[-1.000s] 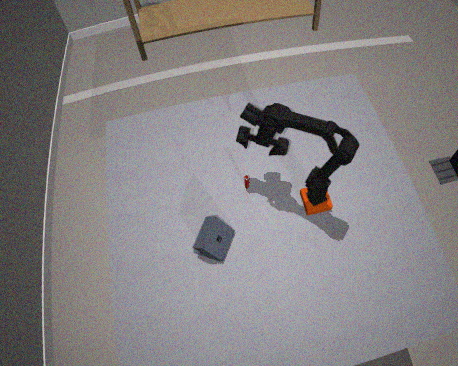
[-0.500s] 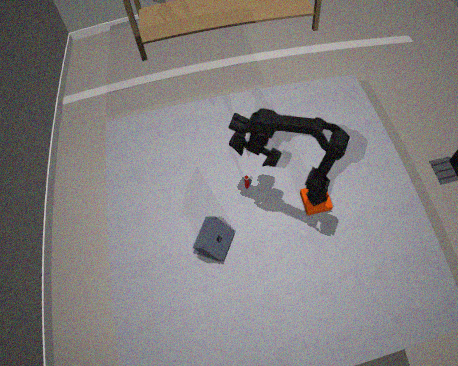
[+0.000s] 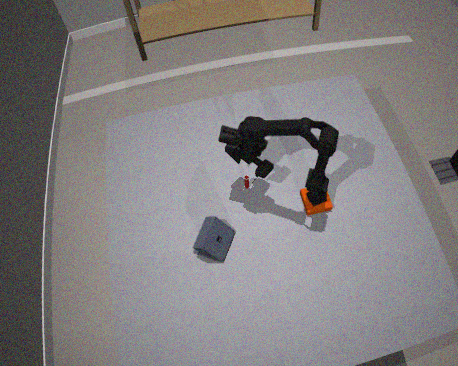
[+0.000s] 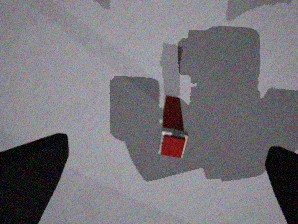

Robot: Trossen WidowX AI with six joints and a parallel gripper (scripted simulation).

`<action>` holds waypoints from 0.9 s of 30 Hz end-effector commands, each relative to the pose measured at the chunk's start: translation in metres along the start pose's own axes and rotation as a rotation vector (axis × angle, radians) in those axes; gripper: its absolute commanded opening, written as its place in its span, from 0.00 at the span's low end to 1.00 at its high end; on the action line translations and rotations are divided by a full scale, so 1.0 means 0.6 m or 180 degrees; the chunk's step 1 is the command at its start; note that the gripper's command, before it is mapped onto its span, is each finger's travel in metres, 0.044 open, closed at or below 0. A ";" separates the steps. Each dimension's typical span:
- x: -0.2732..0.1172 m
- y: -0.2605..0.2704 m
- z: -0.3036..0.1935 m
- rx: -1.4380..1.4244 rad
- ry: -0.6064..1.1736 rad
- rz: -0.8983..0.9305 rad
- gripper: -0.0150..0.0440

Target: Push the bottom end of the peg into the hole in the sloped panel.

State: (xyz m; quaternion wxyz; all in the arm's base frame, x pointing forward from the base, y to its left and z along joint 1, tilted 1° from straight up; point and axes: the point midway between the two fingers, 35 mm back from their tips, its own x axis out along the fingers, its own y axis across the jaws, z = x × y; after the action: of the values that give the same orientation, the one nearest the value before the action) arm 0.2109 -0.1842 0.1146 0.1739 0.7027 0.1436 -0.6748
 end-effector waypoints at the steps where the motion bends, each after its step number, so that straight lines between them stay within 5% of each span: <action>1: 0.013 -0.002 -0.016 0.0220 -0.0067 -0.0098 1.00; 27: 0.064 -0.003 -0.028 0.0344 -0.0093 -0.0142 1.00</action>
State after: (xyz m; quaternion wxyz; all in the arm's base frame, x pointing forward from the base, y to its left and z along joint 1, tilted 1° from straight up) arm 0.2291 -0.1770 0.0870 0.1276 0.7030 0.1182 -0.6895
